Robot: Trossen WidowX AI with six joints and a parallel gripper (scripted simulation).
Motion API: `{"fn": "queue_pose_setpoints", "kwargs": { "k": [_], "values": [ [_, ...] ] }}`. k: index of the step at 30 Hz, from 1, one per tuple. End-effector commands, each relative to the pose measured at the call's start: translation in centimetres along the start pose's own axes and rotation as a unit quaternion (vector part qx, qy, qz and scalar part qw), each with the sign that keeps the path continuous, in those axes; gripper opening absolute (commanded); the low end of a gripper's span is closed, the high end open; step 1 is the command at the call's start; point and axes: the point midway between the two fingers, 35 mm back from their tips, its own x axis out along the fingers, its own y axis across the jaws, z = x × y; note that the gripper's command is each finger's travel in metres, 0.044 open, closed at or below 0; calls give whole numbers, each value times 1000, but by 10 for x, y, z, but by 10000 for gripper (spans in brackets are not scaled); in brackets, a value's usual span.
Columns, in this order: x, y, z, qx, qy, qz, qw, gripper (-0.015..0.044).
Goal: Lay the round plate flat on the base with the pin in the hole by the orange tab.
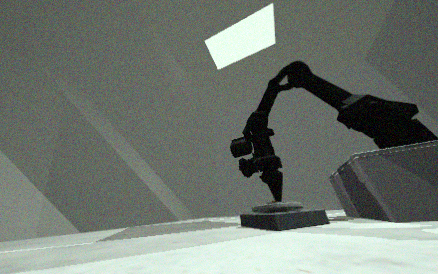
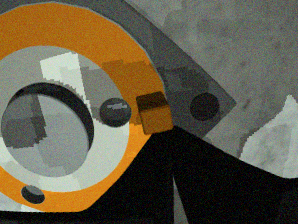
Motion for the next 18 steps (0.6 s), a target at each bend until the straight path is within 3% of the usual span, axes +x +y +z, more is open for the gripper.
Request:
{"fn": "queue_pose_setpoints", "kwargs": {
  "k": [1,18],
  "values": [
    [-1,-2,8,0,-12,-4,1000,0],
    [-2,0,17,0,-12,-4,1000,0]
  ]
}}
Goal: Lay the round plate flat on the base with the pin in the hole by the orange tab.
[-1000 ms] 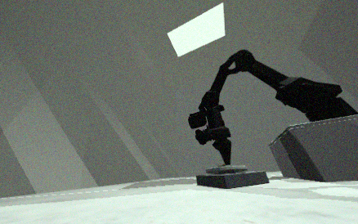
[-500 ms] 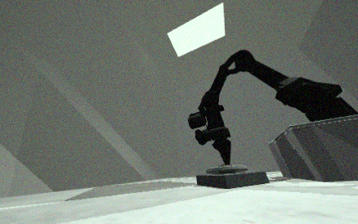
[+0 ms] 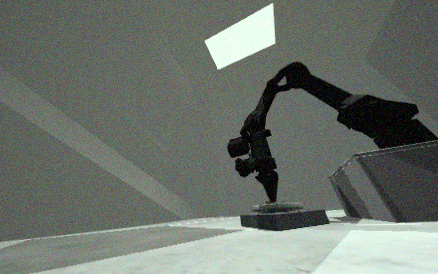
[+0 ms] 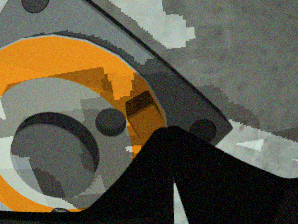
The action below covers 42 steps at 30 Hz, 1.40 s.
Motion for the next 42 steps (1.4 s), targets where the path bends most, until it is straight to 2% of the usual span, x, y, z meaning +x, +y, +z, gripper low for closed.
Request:
{"fn": "queue_pose_setpoints", "kwargs": {
  "k": [1,42],
  "values": [
    [0,1,6,1,-2,-1,1000,0],
    [-5,39,43,1,-4,0,1000,0]
  ]
}}
